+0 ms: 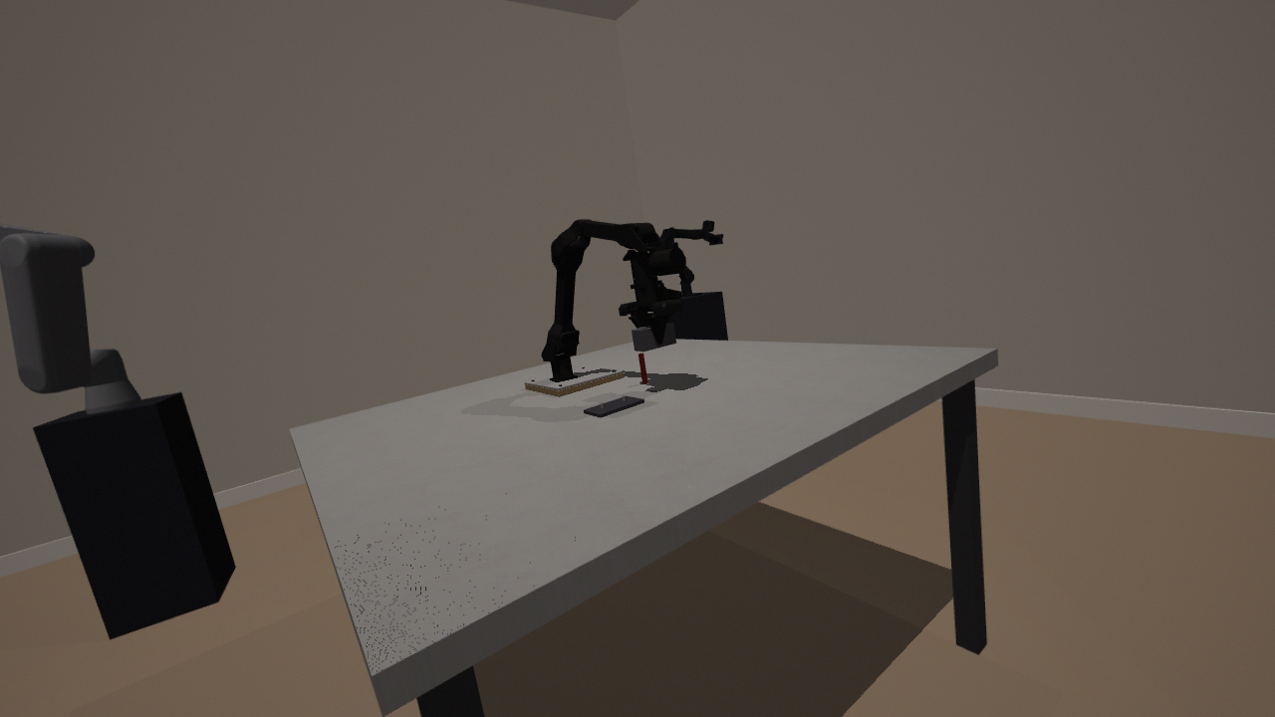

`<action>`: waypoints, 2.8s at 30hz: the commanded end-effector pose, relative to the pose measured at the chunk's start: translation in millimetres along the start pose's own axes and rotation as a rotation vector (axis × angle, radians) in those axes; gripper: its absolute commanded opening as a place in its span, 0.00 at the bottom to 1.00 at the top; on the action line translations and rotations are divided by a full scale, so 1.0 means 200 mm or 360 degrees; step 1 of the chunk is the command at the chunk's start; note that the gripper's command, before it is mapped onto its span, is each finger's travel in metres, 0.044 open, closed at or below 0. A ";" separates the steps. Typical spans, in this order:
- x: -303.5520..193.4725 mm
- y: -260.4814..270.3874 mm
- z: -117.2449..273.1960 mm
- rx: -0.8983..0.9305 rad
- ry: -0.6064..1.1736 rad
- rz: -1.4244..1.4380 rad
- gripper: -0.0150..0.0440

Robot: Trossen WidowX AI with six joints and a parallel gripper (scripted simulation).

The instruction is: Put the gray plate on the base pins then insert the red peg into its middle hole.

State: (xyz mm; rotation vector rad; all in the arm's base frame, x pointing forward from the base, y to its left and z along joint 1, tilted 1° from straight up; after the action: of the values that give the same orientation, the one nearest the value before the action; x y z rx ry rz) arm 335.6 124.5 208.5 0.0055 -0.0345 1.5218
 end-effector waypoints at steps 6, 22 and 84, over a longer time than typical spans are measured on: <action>-0.02 0.02 0.12 0.0002 0.0000 0.0002 0.25; -0.19 -0.06 0.02 -0.0002 0.0005 0.0012 0.25; -0.70 -0.17 -0.28 -0.0003 0.0021 0.0074 0.25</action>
State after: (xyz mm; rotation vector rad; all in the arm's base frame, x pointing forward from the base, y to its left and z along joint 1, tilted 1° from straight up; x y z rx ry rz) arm 362.8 -16.0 150.8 -0.0032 -0.0289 1.5656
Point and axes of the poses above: the point midway between the two fingers, 35 mm back from their tips, its own z axis back along the fingers, its own y axis across the jaws, x = y × z, the point moved 7 cm from there along z, back along the fingers, and after that the axes turned 9 degrees about -z, right-handed, at the moved point
